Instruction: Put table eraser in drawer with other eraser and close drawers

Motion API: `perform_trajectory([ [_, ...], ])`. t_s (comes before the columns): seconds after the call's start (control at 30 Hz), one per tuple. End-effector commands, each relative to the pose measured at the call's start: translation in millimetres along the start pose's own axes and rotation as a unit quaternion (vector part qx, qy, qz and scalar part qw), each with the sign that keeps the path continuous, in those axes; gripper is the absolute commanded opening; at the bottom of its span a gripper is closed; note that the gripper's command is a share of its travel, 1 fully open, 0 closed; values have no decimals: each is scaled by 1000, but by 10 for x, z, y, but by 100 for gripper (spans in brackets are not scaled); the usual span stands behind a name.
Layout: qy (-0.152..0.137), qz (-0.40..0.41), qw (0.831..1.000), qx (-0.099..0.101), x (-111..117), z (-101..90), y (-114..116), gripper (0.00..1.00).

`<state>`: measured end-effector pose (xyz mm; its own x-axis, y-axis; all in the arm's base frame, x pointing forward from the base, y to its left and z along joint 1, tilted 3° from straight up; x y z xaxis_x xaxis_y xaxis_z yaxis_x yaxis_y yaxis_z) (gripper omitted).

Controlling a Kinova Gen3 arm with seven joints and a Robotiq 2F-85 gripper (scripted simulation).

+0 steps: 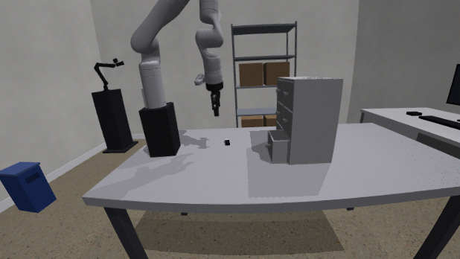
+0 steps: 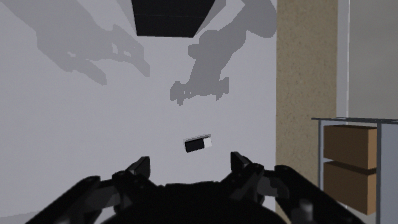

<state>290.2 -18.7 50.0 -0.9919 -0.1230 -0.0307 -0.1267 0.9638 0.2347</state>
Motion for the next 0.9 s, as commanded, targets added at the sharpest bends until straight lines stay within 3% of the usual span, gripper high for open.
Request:
perform_trajectory([
  [0.0, -14, 8, 1000, -19, 71, 100, -12, 100],
  [0.23, -71, 3, 994, -82, -9, 343, 156, 100],
  [0.43, -142, 0, 983, -113, -129, 508, 210, 100],
  [0.5, -142, 0, 983, -113, -129, 508, 210, 100],
  [0.67, -210, -2, 971, -113, -235, 606, 163, 100],
  [0.87, -288, -4, 954, -81, -326, 680, 3, 100],
])
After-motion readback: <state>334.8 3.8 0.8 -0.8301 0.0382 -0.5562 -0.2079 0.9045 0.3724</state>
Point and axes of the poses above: the point where the finger pads meet when closed, its own z axis out along the fingers, its own y axis across the jaws, x = y × z, the point moved 9 cm from there along -z, back along the fingers, and after that the axes turned 7 degrees about -z, right-handed, at the moved point
